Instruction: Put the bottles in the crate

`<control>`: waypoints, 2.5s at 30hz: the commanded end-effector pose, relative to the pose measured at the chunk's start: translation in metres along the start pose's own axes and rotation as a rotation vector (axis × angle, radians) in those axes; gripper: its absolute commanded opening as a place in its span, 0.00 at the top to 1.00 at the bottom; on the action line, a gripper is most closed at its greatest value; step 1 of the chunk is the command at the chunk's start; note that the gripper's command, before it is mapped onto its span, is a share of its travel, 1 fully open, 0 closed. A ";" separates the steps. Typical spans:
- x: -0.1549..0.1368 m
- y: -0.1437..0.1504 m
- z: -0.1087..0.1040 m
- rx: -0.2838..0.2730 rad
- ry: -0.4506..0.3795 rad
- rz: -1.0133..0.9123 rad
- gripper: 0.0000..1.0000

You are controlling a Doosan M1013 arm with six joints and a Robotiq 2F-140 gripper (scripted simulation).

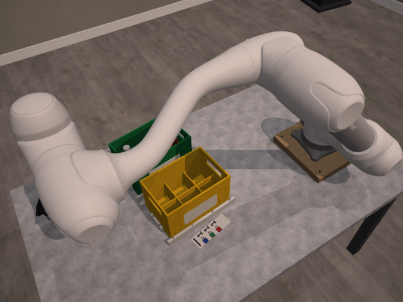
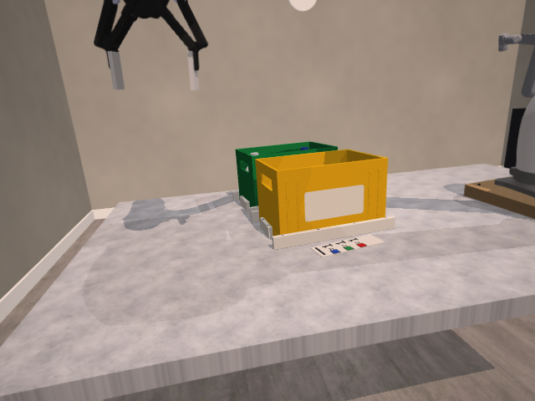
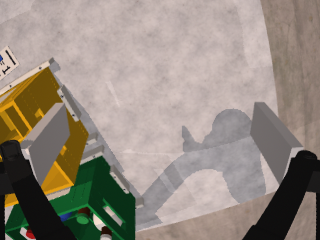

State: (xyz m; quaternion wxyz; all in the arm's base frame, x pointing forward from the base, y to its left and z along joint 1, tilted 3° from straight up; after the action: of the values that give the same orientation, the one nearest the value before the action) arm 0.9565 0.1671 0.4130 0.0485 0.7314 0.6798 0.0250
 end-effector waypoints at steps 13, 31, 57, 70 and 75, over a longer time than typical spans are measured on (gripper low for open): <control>0.000 0.000 0.000 0.000 0.000 0.000 0.00; 0.032 -0.034 -0.027 0.004 0.009 0.203 0.62; 0.097 -0.119 -0.048 0.017 0.020 0.544 0.62; 0.123 -0.166 -0.055 0.027 0.023 0.748 0.62; 0.134 -0.189 -0.059 0.031 0.024 0.816 0.62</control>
State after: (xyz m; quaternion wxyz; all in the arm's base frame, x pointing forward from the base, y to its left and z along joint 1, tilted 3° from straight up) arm 0.7831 0.3108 0.4470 0.0157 0.9395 0.3398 0.0398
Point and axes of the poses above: the point where the finger pads meet when closed, its own z axis out along the fingers, its own y axis across the jaws, x = y × z, the point moved 4 cm from there along -z, back along the fingers, and after that the axes turned 6 degrees about -z, right-handed, at the moved point
